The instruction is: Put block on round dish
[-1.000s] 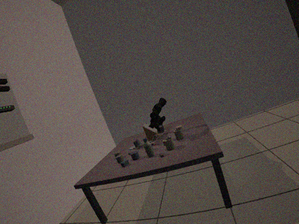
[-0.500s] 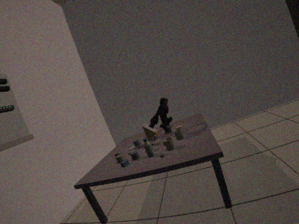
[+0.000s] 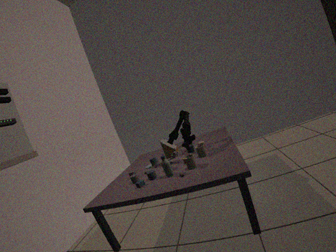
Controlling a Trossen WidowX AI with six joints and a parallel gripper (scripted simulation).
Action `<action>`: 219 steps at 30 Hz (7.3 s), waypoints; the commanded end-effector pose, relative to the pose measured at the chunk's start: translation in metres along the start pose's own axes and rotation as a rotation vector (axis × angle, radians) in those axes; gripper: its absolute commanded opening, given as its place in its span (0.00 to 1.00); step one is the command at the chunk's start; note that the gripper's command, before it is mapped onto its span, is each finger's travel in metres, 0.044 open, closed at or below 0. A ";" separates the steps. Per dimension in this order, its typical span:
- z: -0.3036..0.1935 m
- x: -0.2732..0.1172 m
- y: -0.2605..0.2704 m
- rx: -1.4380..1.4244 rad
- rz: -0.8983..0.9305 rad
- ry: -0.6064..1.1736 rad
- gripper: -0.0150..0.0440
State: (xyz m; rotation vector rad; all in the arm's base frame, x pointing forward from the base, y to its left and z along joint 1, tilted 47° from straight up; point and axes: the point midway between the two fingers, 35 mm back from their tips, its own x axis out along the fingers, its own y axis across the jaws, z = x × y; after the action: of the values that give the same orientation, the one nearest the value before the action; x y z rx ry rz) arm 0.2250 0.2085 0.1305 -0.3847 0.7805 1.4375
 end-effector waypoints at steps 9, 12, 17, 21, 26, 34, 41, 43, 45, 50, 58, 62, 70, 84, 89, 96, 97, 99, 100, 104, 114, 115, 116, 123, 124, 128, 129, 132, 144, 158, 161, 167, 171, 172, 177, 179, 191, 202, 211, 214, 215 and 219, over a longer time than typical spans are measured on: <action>-0.002 0.014 -0.002 0.010 -0.003 0.004 0.25; -0.002 0.019 -0.002 0.010 -0.003 0.003 0.25; 0.001 0.017 -0.001 -0.002 -0.005 -0.005 0.34; 0.001 0.017 -0.001 -0.002 -0.005 -0.005 0.52; 0.001 0.017 -0.001 -0.002 -0.005 -0.005 0.74; -0.001 -0.016 -0.003 0.005 -0.005 0.005 1.00; -0.002 -0.035 -0.002 0.010 -0.004 0.006 1.00; -0.002 -0.039 -0.008 0.024 -0.021 0.000 0.91; -0.004 -0.049 -0.023 0.056 -0.060 -0.012 0.82; -0.015 -0.055 -0.047 0.063 -0.058 0.006 0.69; -0.068 -0.078 -0.116 0.086 -0.030 0.028 0.69; -0.102 -0.090 -0.143 0.096 -0.011 0.015 0.69; -0.104 -0.077 -0.144 0.096 -0.010 0.014 0.69; -0.104 -0.060 -0.145 0.096 -0.010 0.014 0.69; -0.104 -0.052 -0.145 0.096 -0.010 0.013 0.69; -0.104 -0.041 -0.145 0.096 -0.010 0.012 0.69; -0.104 -0.039 -0.145 0.096 -0.010 0.012 0.69; -0.104 -0.038 -0.144 0.096 -0.010 0.012 0.69; -0.104 -0.038 -0.144 0.096 -0.010 0.012 0.65; -0.104 -0.038 -0.144 0.096 -0.010 0.012 0.51; -0.104 -0.042 -0.145 0.096 -0.010 0.013 0.29; -0.104 -0.046 -0.146 0.096 -0.011 0.014 0.25; -0.104 -0.052 -0.146 0.096 -0.011 0.015 0.25; -0.104 -0.091 -0.148 0.097 -0.013 0.018 0.25; -0.104 -0.097 -0.148 0.097 -0.012 0.019 0.25; -0.104 -0.119 -0.146 0.097 -0.011 0.018 0.25; -0.104 -0.125 -0.145 0.097 -0.011 0.017 0.25; -0.104 -0.133 -0.144 0.097 -0.010 0.016 0.25; -0.202 -0.126 -0.172 0.122 -0.030 0.048 0.25; -0.373 -0.093 -0.160 0.116 -0.032 0.064 0.25; -0.405 -0.082 -0.148 0.112 -0.028 0.060 0.25; -0.463 -0.052 -0.118 0.101 -0.019 0.043 0.25; -0.475 -0.044 -0.109 0.098 -0.017 0.037 0.25; -0.475 -0.044 -0.109 0.098 -0.017 0.037 0.25; -0.476 -0.032 -0.110 0.098 -0.017 0.037 0.25; -0.476 -0.021 -0.110 0.097 -0.017 0.036 0.25; -0.476 0.001 -0.110 0.097 -0.017 0.035 0.25; -0.476 0.018 -0.110 0.097 -0.017 0.034 0.25; -0.477 0.013 -0.113 0.086 -0.022 0.044 0.52; -0.477 0.013 -0.113 0.086 -0.022 0.044 0.65; -0.477 0.013 -0.113 0.086 -0.022 0.044 0.70; -0.477 0.013 -0.113 0.086 -0.022 0.044 0.88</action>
State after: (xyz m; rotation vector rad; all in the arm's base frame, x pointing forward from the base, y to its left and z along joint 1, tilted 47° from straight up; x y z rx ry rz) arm 0.2165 -0.1149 -0.2373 -0.3570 0.8683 1.3746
